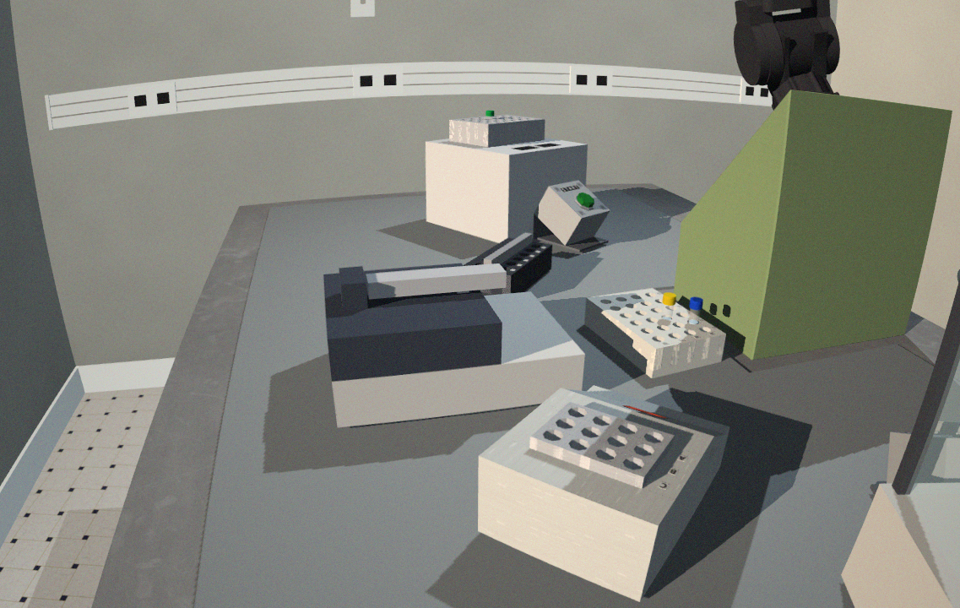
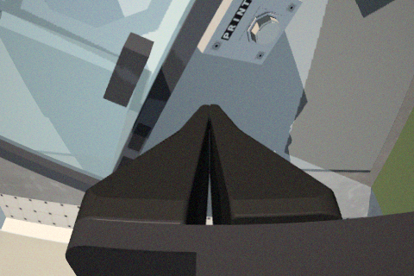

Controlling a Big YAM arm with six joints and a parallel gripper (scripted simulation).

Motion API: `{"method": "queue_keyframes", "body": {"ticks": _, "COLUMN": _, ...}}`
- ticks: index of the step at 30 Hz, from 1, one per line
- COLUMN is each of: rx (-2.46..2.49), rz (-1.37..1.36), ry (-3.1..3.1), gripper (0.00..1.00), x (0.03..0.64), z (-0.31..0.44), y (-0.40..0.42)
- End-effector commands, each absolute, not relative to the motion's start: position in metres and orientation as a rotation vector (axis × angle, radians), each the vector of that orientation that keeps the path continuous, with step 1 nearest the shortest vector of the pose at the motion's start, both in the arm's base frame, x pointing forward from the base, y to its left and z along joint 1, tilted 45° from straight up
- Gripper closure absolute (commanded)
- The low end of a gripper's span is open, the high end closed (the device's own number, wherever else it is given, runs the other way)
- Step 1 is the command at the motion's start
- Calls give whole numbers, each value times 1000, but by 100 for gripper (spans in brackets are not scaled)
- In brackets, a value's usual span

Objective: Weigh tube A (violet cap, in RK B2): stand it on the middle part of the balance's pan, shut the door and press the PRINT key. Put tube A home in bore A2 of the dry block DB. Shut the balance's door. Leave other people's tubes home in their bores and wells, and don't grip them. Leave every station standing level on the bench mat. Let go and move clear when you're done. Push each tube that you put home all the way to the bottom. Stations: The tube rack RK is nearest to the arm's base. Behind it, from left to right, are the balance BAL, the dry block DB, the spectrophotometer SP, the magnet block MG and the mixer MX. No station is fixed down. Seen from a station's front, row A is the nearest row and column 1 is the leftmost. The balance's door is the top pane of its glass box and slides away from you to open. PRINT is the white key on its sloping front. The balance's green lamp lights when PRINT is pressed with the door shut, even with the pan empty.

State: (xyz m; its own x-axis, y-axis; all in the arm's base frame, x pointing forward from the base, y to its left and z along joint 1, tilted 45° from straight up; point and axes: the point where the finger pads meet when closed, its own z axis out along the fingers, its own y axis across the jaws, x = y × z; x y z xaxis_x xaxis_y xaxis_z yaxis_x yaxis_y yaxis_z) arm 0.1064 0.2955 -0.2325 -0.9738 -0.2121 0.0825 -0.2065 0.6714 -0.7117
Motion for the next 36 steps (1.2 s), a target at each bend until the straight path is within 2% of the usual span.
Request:
{"method": "queue_keyframes", "body": {"ticks": 1, "rx": -598, "rz": -1162, "ry": 2907, "gripper": 100, "x": 113, "z": -230, "y": 295}}
{"method": "queue_keyframes", "body": {"ticks": 4, "rx": -648, "rz": -1166, "ry": 2910, "gripper": 100, "x": 112, "z": -231, "y": 293}}
{"method": "queue_keyframes", "body": {"ticks": 6, "rx": -752, "rz": -1101, "ry": 2913, "gripper": 100, "x": 116, "z": -234, "y": 320}}
{"method": "queue_keyframes", "body": {"ticks": 7, "rx": -802, "rz": -1174, "ry": 2908, "gripper": 100, "x": 111, "z": -232, "y": 285}}
{"method": "queue_keyframes", "body": {"ticks": 10, "rx": -963, "rz": -1225, "ry": 2896, "gripper": 100, "x": 108, "z": -242, "y": 264}}
{"method": "queue_keyframes", "body": {"ticks": 13, "rx": -1128, "rz": -1223, "ry": 2876, "gripper": 100, "x": 106, "z": -242, "y": 266}}
{"method": "queue_keyframes", "body": {"ticks": 14, "rx": -1128, "rz": -1128, "ry": 2876, "gripper": 100, "x": 113, "z": -241, "y": 298}}
{"method": "queue_keyframes", "body": {"ticks": 16, "rx": -1228, "rz": -1184, "ry": 2864, "gripper": 100, "x": 109, "z": -237, "y": 258}}
{"method": "queue_keyframes", "body": {"ticks": 21, "rx": -1395, "rz": -1234, "ry": 2836, "gripper": 100, "x": 105, "z": -247, "y": 242}}
{"method": "queue_keyframes", "body": {"ticks": 26, "rx": -1657, "rz": -1193, "ry": 2768, "gripper": 100, "x": 105, "z": -245, "y": 231}}
{"method": "queue_keyframes", "body": {"ticks": 28, "rx": -1739, "rz": -1119, "ry": 2726, "gripper": 100, "x": 109, "z": -249, "y": 259}}
{"method": "queue_keyframes", "body": {"ticks": 29, "rx": -1799, "rz": -1192, "ry": 2721, "gripper": 100, "x": 104, "z": -247, "y": 221}}
{"method": "queue_keyframes", "body": {"ticks": 31, "rx": -1909, "rz": -1198, "ry": 2683, "gripper": 100, "x": 102, "z": -251, "y": 206}}
{"method": "queue_keyframes", "body": {"ticks": 35, "rx": -2032, "rz": -1166, "ry": 2628, "gripper": 100, "x": 103, "z": -250, "y": 212}}
{"method": "queue_keyframes", "body": {"ticks": 36, "rx": -2021, "rz": -1107, "ry": 2614, "gripper": 100, "x": 108, "z": -254, "y": 236}}
